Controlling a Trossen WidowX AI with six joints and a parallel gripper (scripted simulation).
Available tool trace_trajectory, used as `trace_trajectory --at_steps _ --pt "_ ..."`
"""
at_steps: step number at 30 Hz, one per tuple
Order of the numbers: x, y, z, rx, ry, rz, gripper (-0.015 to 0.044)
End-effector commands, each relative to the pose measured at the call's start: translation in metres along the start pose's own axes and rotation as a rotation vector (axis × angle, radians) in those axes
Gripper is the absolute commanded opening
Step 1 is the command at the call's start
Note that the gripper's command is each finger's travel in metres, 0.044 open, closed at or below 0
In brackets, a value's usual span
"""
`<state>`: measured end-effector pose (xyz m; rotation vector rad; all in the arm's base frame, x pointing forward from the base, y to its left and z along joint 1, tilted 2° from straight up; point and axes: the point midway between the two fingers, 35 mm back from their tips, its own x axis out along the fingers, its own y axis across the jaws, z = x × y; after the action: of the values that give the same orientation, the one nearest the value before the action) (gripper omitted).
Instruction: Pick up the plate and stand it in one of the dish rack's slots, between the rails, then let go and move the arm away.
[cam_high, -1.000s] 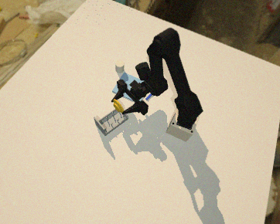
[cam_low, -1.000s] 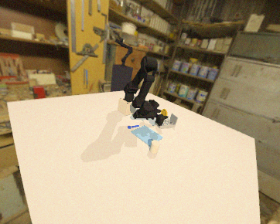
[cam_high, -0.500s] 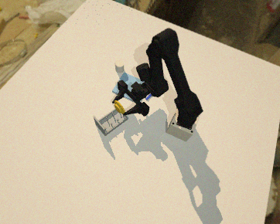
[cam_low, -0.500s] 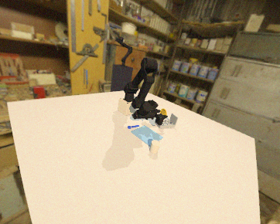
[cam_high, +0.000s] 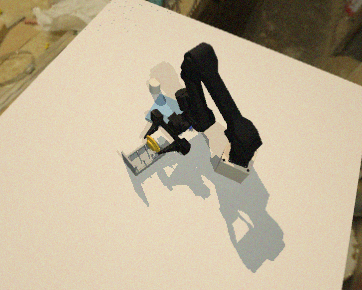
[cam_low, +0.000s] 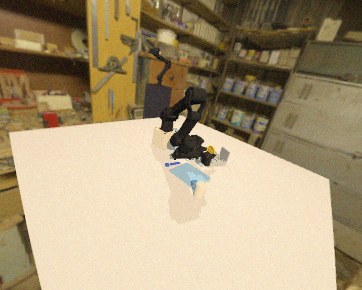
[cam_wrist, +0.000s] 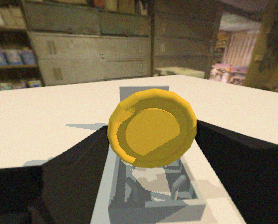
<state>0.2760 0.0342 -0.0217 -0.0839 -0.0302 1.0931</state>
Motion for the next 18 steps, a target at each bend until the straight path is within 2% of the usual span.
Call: trace_trajectory --at_steps 1,16,18 --pt "0.0008 -0.0009 -0.0146 -0.014 0.003 -0.002 0.0" --pt "0.0005 0.0007 -0.0106 0.006 0.002 -0.001 0.0" --pt "0.0005 0.0005 -0.0108 0.003 0.002 -0.001 0.0053"
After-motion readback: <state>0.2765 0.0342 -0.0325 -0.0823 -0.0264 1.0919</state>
